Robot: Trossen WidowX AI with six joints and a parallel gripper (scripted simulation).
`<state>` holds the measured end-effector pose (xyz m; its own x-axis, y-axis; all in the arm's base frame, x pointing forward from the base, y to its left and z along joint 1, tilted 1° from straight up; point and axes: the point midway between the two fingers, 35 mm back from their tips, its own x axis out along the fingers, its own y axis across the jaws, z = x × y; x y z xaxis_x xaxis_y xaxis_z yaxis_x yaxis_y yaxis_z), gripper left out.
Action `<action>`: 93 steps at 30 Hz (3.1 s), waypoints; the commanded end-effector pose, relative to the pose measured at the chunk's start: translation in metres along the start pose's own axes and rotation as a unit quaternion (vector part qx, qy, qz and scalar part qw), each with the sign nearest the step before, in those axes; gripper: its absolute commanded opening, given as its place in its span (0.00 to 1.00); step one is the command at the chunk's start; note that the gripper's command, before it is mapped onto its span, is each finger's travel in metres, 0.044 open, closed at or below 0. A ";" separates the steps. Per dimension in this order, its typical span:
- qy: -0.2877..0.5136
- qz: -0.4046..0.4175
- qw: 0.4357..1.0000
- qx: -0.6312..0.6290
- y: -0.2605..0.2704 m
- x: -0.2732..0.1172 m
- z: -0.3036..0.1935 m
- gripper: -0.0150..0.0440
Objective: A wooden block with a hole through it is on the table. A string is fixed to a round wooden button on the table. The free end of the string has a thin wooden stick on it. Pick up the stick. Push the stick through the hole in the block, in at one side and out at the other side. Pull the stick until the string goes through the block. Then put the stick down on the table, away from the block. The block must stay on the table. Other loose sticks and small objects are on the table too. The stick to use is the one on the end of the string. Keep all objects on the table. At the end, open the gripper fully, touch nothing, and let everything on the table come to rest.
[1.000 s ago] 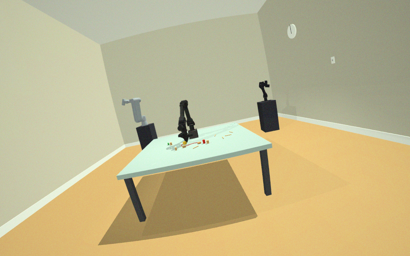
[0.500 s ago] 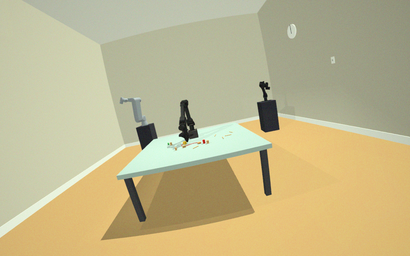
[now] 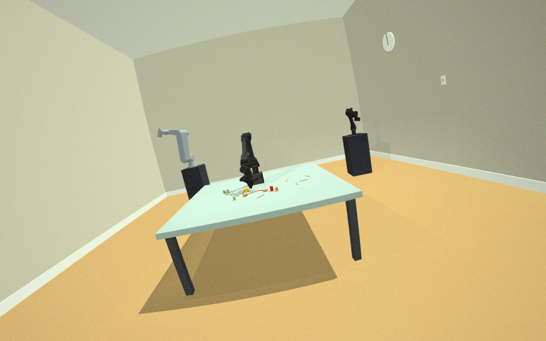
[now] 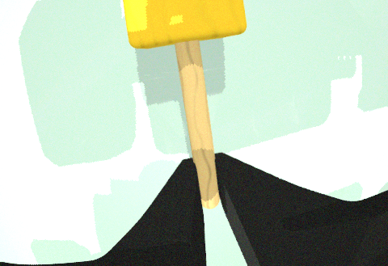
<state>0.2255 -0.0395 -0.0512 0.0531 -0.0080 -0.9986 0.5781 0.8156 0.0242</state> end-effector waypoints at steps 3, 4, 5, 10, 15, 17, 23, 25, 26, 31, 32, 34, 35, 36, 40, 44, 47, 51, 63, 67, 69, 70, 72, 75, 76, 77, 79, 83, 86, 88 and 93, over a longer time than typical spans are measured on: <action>-0.002 0.000 1.000 0.003 0.000 -0.001 -0.007 0.25; -0.002 0.000 1.000 0.003 0.000 -0.001 -0.009 0.25; -0.002 0.000 1.000 0.003 0.000 -0.001 -0.010 0.25; -0.002 0.000 1.000 0.003 0.000 -0.001 -0.017 0.25; -0.001 0.001 1.000 0.003 0.000 -0.001 -0.024 0.25; -0.001 0.001 1.000 0.003 0.000 -0.001 -0.026 0.25; 0.000 0.001 1.000 0.003 0.000 -0.002 -0.034 0.25; 0.000 0.001 1.000 0.003 0.000 -0.002 -0.037 0.25; 0.000 0.001 1.000 0.003 0.000 -0.002 -0.038 0.25; 0.000 0.002 1.000 0.003 0.000 -0.002 -0.045 0.25; 0.000 0.002 1.000 0.003 0.000 -0.002 -0.047 0.25; 0.000 0.002 1.000 0.003 0.000 -0.002 -0.049 0.25; 0.000 0.002 1.000 0.003 0.000 -0.002 -0.051 0.25; 0.000 0.002 1.000 0.003 0.000 -0.003 -0.052 0.25; 0.001 0.002 1.000 0.003 0.001 -0.004 -0.054 0.25; 0.001 0.001 1.000 0.002 0.001 -0.001 -0.059 0.25; 0.000 -0.002 1.000 0.000 0.001 0.007 -0.068 0.25; 0.000 -0.003 1.000 0.000 0.001 0.008 -0.069 0.25; 0.003 0.002 1.000 -0.003 0.006 -0.044 -0.060 0.61; 0.003 0.004 1.000 -0.003 0.004 -0.075 -0.062 0.61; 0.003 0.004 1.000 -0.003 0.004 -0.075 -0.062 0.61; 0.003 0.004 1.000 -0.003 0.004 -0.075 -0.062 0.61; 0.003 0.004 1.000 -0.003 0.004 -0.075 -0.062 0.61; 0.000 0.003 1.000 0.000 0.005 -0.070 -0.061 0.74; 0.000 0.003 1.000 0.000 0.005 -0.070 -0.061 0.79; 0.000 0.003 1.000 0.000 0.005 -0.070 -0.061 0.83; 0.000 0.003 1.000 0.000 0.005 -0.072 -0.061 0.92; 0.001 0.003 1.000 0.000 0.005 -0.100 -0.059 1.00; 0.001 0.003 1.000 0.000 0.005 -0.100 -0.059 1.00; -0.001 0.004 1.000 0.002 0.006 -0.095 -0.059 1.00; -0.002 0.004 1.000 0.002 0.006 -0.096 -0.058 1.00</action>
<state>0.1759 -0.0003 0.0417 0.0587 -0.0026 -0.9983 0.5806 0.8136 0.0320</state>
